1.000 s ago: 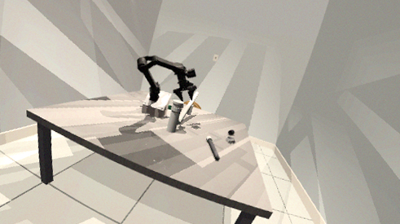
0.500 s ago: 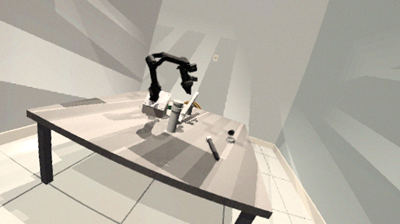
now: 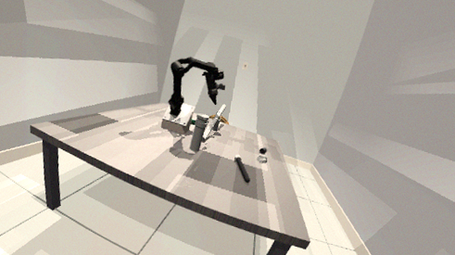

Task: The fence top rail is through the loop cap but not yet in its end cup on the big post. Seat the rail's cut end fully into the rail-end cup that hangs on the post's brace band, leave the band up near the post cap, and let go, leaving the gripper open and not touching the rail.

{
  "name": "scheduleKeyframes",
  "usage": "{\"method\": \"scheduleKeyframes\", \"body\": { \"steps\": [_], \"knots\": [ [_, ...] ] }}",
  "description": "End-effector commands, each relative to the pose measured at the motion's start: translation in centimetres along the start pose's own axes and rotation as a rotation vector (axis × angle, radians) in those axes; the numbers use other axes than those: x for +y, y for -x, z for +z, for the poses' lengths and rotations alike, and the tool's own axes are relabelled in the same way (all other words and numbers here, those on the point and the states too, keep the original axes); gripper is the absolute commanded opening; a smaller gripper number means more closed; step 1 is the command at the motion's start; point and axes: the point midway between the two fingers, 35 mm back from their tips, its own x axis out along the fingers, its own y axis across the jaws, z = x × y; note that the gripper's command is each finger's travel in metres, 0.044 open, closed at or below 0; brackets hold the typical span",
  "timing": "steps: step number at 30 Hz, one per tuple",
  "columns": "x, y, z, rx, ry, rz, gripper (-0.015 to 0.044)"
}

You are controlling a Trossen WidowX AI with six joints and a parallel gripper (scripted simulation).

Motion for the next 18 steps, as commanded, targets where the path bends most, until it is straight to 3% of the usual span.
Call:
{"method": "scheduleKeyframes", "body": {
  "steps": [1,13,18],
  "knots": [
    [0.5,-1.4,-0.3,0.069,0.178,0.012,0.0440],
    [2.5,-9.1,-3.3,0.360,1.242,0.338,0.0440],
    [2.6,-9.6,-3.5,0.367,1.297,0.369,0.0440]
  ]
}}
